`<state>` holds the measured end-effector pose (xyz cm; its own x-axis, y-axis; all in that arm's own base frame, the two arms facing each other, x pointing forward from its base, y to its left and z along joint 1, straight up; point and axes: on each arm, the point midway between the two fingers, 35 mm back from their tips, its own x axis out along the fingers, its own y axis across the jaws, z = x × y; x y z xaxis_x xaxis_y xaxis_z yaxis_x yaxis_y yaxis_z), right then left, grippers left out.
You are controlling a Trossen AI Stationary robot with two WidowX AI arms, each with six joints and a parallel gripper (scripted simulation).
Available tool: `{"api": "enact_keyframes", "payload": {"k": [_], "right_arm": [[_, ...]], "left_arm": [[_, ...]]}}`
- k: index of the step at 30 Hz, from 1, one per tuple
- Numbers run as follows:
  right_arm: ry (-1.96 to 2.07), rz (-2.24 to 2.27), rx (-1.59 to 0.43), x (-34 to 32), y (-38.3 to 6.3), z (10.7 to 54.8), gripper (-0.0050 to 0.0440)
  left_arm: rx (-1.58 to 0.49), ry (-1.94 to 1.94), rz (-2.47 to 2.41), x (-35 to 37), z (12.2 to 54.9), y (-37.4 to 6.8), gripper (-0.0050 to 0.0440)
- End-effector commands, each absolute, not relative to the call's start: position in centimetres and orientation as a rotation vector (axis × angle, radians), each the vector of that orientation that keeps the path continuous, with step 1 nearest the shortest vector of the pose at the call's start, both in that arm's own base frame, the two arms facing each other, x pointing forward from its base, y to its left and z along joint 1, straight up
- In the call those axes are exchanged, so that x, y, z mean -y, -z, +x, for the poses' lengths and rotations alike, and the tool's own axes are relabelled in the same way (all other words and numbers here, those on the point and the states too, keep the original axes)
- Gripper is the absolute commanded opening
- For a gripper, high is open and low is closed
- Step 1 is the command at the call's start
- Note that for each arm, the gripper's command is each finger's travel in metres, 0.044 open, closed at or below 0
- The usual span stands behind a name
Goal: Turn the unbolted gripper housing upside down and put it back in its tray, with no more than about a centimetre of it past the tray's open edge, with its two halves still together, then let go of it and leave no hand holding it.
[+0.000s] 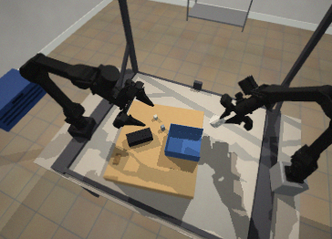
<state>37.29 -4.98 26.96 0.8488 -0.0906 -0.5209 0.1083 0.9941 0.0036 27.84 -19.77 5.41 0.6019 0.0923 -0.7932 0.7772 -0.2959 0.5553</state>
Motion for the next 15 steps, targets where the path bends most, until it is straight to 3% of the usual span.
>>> {"api": "enact_keyframes", "payload": {"k": [1, 15], "right_arm": [[0.108, 0.028, -0.522, 5.0, -28.0, 37.2, 0.0436], [0.108, 0.028, -0.522, 5.0, -28.0, 37.2, 0.0436]], "left_arm": [[-0.711, 0.78, 1.755, 19.6, 28.2, -6.0, 0.0118], [-0.752, 0.77, 1.754, 18.4, 28.7, -5.9, 0.0118]]}}
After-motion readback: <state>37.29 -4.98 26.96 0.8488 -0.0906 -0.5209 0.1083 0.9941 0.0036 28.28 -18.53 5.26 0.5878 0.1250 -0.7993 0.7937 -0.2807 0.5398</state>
